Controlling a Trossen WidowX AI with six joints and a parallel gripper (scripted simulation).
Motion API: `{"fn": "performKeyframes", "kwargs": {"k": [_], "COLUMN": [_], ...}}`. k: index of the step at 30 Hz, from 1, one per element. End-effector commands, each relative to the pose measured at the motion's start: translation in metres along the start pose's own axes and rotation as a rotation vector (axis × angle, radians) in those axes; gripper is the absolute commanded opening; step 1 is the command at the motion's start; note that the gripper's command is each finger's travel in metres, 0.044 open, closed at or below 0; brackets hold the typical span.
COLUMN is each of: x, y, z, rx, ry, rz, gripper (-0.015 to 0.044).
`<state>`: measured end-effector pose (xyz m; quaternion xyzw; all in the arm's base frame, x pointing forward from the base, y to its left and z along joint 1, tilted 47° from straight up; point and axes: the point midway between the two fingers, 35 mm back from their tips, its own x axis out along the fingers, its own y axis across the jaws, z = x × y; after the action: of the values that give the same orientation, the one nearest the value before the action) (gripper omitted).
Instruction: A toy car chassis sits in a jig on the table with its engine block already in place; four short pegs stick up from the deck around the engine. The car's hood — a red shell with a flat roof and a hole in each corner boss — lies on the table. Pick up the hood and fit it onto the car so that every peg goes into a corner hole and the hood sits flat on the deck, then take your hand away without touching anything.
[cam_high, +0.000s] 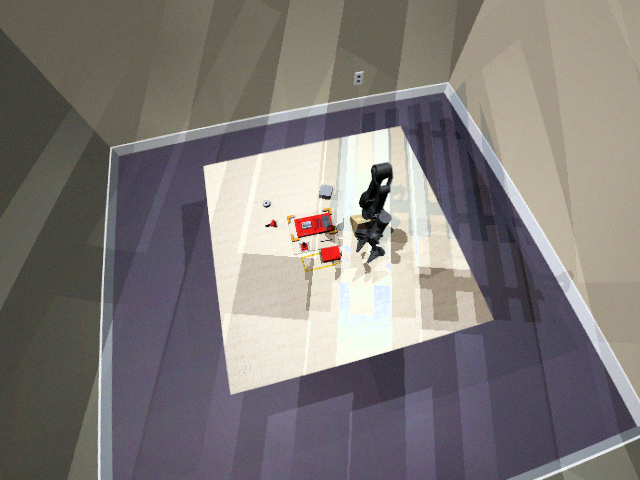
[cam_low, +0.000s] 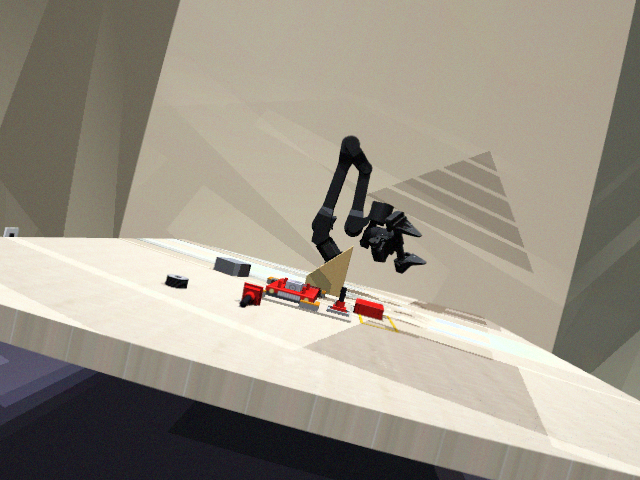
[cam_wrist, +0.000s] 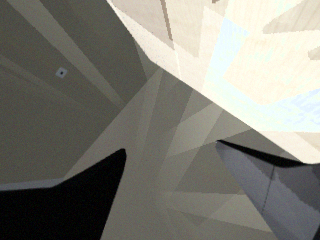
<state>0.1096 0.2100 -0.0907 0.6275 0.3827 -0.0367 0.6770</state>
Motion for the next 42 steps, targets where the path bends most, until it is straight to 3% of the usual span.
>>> {"fn": "performKeyframes", "kwargs": {"k": [1,7,15,22,42], "x": [0.002,0.047,0.081,0.089,0.038], "y": [-0.001,-0.020,-0.018,0.006,0.053], "z": [0.001,0.029,0.083,0.113,0.172], "rx": [-0.011,-0.362,-0.800,-0.960,-1.134], "ry": [-0.008,-0.233,-0.404,-0.369,-0.061], "rz": [-0.004,-0.202,-0.684,-0.971,-1.589], "gripper": [0.0440,0.0440,0.0440,0.0440,0.0440]}}
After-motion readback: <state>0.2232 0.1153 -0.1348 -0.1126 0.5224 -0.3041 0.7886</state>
